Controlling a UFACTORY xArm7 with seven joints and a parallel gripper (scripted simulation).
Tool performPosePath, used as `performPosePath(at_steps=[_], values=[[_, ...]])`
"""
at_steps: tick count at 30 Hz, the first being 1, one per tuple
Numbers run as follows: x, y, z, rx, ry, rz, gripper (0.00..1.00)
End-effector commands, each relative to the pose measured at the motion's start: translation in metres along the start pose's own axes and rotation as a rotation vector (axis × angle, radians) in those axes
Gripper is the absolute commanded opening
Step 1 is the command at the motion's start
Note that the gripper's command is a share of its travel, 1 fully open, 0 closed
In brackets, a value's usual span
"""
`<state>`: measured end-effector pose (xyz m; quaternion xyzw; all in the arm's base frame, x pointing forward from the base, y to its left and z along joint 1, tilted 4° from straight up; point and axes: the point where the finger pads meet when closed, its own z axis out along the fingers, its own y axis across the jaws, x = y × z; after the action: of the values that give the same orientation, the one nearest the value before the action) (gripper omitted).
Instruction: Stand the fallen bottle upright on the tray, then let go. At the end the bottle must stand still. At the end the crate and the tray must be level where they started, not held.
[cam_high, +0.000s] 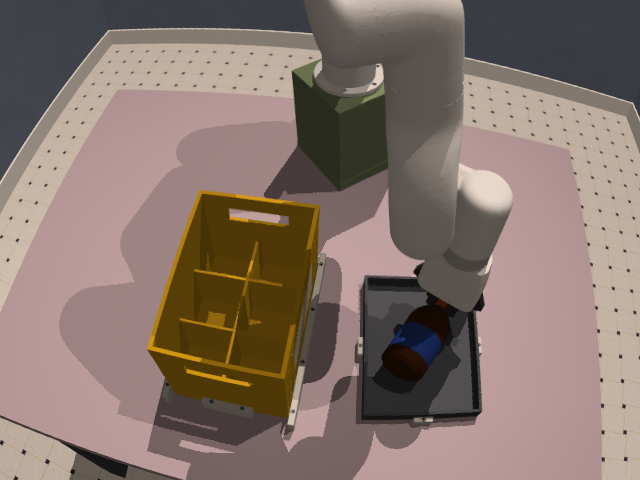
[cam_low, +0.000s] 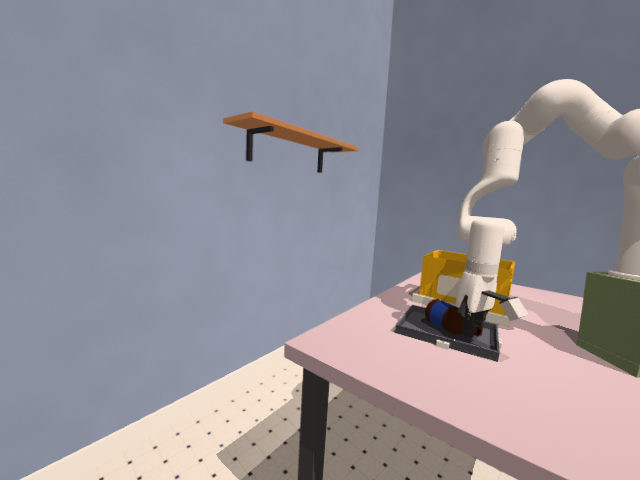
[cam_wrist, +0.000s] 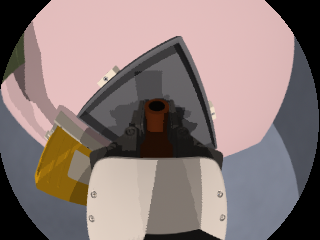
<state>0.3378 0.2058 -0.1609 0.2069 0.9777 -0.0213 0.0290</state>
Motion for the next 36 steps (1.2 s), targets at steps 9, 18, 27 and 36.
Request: performPosePath(at_steps=[9, 18, 27, 36], values=[[-0.001, 0.001, -0.001, -0.003, -0.002, 0.000, 0.00], [-0.001, 0.001, -0.003, -0.003, -0.002, 0.000, 0.00], [-0.001, 0.001, -0.008, -0.003, -0.002, 0.000, 0.00], [-0.001, 0.001, -0.013, -0.003, -0.002, 0.000, 0.00]])
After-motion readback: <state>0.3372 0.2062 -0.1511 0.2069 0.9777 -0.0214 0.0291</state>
